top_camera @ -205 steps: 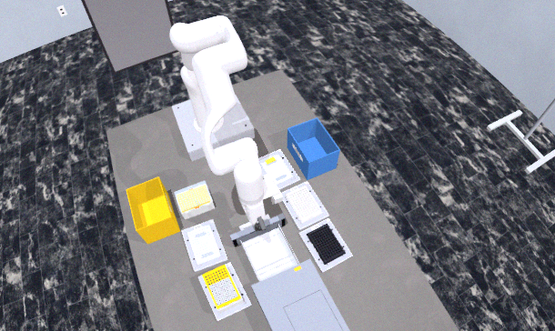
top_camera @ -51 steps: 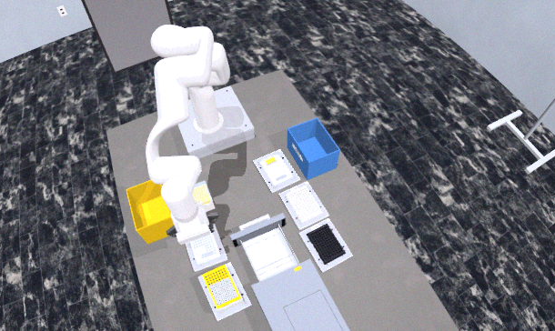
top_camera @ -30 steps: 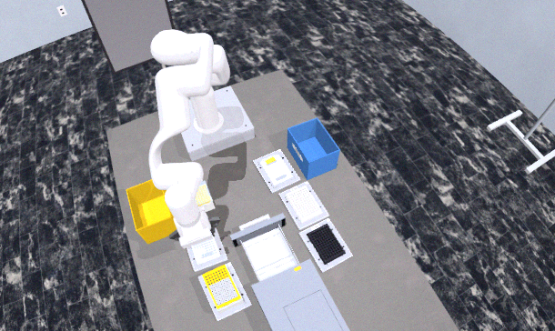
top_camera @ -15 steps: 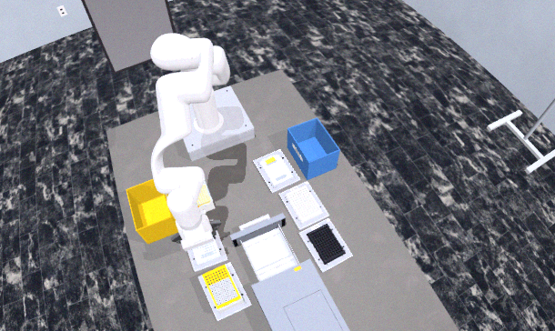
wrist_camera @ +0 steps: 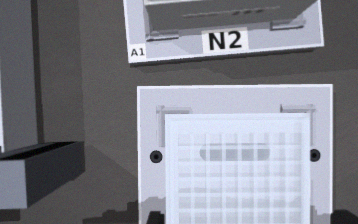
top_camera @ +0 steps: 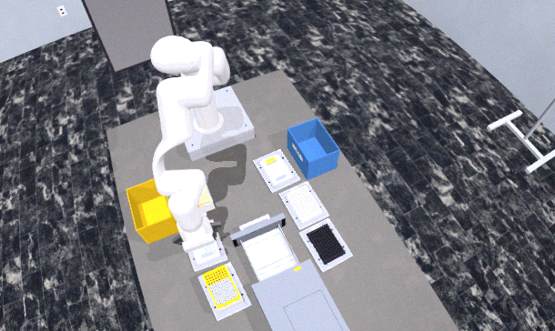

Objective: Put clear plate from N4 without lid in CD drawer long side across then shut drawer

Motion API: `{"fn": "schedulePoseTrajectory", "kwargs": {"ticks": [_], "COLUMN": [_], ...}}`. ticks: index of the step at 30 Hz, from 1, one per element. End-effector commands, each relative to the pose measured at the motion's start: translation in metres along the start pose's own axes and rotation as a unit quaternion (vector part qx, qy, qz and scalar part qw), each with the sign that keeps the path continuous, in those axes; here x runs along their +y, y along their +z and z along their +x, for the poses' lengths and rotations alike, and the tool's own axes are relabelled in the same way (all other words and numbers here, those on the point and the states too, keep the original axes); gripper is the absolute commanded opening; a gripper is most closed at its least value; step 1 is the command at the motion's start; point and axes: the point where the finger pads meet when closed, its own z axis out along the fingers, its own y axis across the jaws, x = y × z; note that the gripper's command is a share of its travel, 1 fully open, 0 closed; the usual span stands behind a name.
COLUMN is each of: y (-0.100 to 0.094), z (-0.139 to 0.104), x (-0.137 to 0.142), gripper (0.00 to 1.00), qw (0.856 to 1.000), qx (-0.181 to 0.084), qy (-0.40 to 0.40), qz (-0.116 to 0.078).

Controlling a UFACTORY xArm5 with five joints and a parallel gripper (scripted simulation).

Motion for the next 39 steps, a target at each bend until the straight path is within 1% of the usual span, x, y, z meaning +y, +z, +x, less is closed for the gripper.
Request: {"fn": "schedulePoseTrajectory", "kwargs": {"ticks": [1, 39], "y": [-0.002, 0.018], "z": [0.002, 0.002], "x": [0.001, 0.001], "gripper": [1.0, 1.0], "qw": [1.0, 1.0], "qx": [0.002, 0.002], "qy": [0.0, 0.0], "qz": [-0.001, -0.001]}}
